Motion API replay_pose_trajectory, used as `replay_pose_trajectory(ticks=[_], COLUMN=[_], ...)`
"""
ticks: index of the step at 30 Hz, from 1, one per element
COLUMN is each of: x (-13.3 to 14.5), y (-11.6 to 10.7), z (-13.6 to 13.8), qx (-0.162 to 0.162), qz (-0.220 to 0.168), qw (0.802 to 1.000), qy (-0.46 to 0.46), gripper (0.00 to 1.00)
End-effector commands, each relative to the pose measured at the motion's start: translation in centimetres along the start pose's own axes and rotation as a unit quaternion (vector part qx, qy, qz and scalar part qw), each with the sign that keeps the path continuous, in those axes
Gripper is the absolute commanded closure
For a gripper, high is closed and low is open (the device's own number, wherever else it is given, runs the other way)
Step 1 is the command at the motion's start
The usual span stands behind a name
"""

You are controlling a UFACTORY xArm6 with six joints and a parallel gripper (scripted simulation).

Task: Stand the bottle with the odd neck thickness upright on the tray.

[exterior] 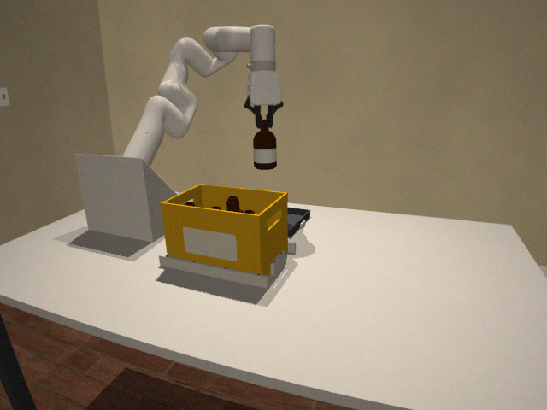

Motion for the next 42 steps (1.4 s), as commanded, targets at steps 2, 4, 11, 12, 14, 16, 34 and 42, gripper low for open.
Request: replay_pose_trajectory(ticks=[2, 4, 11, 12, 14, 16, 34, 42], x=[0.0, 0.0, 0.0, 0.0, 0.0, 0.0, 0.0, 0.0], y=[-0.1, -0.1, 0.0, 0.0, 0.1, 0.2, 2.2, 4.1], z=[0.1, 0.1, 0.1, 0.1, 0.1, 0.1, 0.1, 0.1], qx=[0.0, 0.0, 0.0, 0.0, 0.0, 0.0, 0.0, 0.0], qz=[-0.002, -0.002, -0.002, -0.002, -0.002, -0.002, -0.002, -0.002], qw=[1.0, 1.0, 1.0, 1.0, 1.0, 1.0, 1.0, 1.0], qy=[-0.001, -0.001, -0.001, -0.001, -0.001, -0.001, -0.001, -0.001], gripper=[1.0, 1.0, 1.0, 1.0, 1.0, 1.0, 1.0, 1.0])
Point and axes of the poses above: the point where the finger pads meet when closed, its own y axis out along the fingers, its own z axis across the jaws, x = y × z, the point moved 7 cm from there along -y, back along the fingers, and after that the axes turned 7 degrees about -y, right-handed, at the moved point
